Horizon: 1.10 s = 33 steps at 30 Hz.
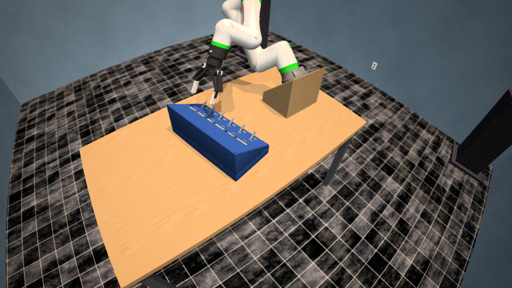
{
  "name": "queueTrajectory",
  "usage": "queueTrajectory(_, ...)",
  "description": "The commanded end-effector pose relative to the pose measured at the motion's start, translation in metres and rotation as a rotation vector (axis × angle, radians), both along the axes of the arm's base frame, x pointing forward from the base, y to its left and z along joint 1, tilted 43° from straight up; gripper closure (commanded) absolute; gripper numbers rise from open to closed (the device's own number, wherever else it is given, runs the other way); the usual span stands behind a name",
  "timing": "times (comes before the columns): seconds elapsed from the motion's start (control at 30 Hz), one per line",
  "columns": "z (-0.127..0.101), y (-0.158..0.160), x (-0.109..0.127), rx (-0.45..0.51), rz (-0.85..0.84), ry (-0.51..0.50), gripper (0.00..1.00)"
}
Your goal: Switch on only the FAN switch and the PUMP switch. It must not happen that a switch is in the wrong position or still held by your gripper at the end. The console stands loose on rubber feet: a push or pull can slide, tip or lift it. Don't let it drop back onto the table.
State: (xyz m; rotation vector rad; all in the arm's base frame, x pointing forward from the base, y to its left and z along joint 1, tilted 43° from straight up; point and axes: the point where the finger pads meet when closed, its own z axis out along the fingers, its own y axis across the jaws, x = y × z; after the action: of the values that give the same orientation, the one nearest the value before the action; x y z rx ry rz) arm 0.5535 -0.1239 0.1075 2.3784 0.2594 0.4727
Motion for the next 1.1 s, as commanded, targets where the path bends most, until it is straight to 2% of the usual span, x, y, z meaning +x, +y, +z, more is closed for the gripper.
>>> queueTrajectory(0.0, 0.0, 0.0, 0.0, 0.0, 0.0, 0.0, 0.0)
queueTrajectory(0.8, 0.002, -0.002, 0.0, 0.0, 0.0, 0.0, 0.0)
queueTrajectory(1.07, 0.015, -0.016, 0.001, 0.0, 0.0, 0.0, 0.0)
